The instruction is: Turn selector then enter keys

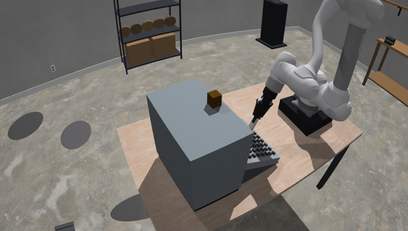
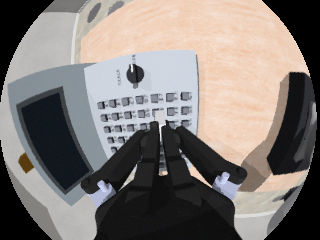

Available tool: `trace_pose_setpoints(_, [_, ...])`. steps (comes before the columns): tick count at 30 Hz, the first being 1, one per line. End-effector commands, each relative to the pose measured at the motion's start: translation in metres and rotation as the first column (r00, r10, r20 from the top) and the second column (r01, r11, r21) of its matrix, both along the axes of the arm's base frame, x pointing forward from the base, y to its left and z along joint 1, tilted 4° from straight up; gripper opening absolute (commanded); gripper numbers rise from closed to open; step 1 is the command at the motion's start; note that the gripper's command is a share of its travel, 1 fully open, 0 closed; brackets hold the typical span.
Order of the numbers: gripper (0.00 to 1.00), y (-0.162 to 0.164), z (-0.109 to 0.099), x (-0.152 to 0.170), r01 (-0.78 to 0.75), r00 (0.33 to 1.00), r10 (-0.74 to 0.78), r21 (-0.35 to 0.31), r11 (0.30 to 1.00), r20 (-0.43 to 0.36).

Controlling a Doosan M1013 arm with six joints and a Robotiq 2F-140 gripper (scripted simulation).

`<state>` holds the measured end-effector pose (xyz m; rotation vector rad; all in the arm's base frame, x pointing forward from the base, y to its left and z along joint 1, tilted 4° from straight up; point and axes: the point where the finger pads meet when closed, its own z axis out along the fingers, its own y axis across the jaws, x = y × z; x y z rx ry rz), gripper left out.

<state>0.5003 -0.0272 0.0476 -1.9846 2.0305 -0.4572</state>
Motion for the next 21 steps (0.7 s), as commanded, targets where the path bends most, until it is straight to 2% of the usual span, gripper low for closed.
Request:
trace_pose_setpoints(1, [0.00,0.000,0.003,0.006,0.000,1.000,0.000,0.000,1.000,0.000])
trace_pose_setpoints(11, [0.00,0.000,0.002,0.008,0.000,1.000,0.000,0.000,1.000,0.000])
trace_pose_setpoints(21, [0.00,-0.001,-0.011,0.014,0.000,1.000,0.000,0.000,1.000,0.000])
